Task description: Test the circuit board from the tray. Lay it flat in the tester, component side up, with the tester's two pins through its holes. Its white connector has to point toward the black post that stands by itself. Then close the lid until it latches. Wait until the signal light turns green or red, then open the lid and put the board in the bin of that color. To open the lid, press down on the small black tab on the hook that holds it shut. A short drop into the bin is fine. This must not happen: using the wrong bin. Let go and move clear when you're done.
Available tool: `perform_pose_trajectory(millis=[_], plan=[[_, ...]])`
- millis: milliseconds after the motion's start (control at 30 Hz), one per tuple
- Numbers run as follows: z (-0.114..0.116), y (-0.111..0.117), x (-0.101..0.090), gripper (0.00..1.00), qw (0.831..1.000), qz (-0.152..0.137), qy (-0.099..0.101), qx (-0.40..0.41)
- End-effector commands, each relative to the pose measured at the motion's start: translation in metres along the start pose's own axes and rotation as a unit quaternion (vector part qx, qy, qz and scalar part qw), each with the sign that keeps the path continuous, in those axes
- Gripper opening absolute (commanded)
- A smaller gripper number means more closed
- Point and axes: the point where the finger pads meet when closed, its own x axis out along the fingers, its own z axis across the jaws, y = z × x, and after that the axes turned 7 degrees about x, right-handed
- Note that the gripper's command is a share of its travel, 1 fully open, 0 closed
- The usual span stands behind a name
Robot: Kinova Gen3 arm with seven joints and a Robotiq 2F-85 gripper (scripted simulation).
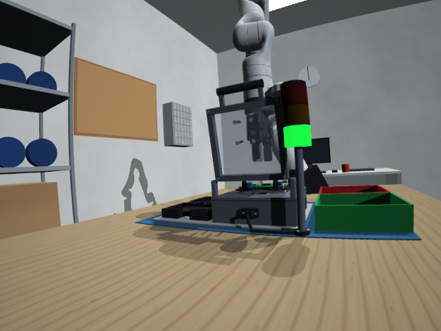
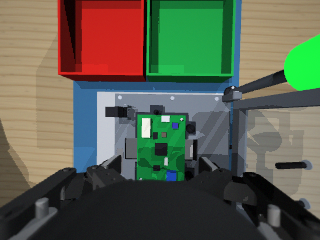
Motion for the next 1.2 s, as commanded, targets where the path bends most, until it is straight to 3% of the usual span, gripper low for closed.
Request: perform_pose_trajectory(millis=[0, 267, 833, 1167], plan=[[0.0, 0.0, 0.0, 1.0, 1.0, 0.0, 0.0, 0.0], [0.0, 0.0, 0.006, 1.0, 1.0, 0.0, 0.0, 0.0], [0.001, 0.001, 0.056, 1.0, 1.0, 0.0, 0.0, 0.0], [0.001, 0.001, 0.059, 1.0, 1.0, 0.0, 0.0, 0.0]])
